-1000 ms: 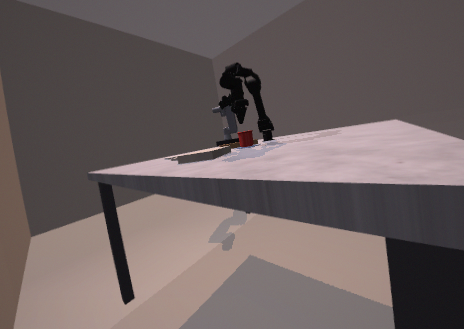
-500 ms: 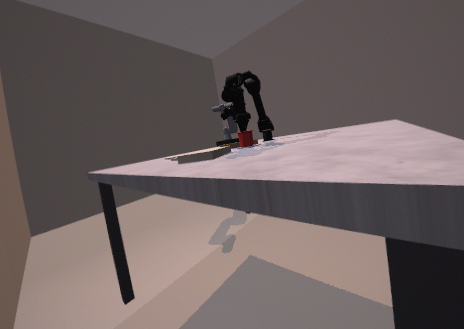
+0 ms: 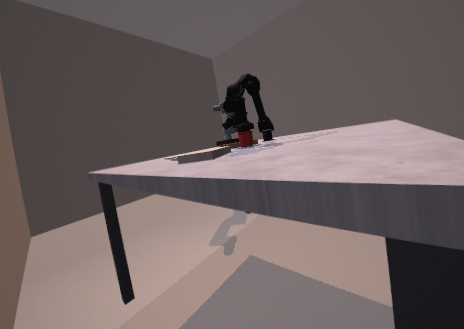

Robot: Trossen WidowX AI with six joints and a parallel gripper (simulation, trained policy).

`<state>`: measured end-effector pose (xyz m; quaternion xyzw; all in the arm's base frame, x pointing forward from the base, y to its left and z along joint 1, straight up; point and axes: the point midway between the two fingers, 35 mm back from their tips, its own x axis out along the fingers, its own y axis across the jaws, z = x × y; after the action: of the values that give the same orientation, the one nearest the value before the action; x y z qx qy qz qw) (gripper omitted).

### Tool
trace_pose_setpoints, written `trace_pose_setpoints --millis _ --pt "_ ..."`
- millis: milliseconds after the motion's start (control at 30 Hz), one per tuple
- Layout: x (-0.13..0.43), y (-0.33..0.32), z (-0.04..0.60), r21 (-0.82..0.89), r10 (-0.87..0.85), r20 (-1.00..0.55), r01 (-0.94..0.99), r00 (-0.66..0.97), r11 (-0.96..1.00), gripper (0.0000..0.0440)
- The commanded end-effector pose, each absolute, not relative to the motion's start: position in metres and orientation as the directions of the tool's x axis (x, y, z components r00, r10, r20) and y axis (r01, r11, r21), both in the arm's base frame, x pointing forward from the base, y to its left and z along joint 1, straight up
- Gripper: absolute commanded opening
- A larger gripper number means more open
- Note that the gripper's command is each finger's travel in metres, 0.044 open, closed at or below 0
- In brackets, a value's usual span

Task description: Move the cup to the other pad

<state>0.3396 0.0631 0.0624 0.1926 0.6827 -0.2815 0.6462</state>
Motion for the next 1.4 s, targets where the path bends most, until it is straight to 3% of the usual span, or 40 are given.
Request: trace_pose_setpoints --millis 0,1367 --pt "0.335 0.06 0.057 -0.153 -0.115 -0.988 0.606 -0.102 0.78 0.0" --pt "0.323 0.009 0.149 -0.022 -0.068 -0.997 0.775 0.026 0.631 0.0"
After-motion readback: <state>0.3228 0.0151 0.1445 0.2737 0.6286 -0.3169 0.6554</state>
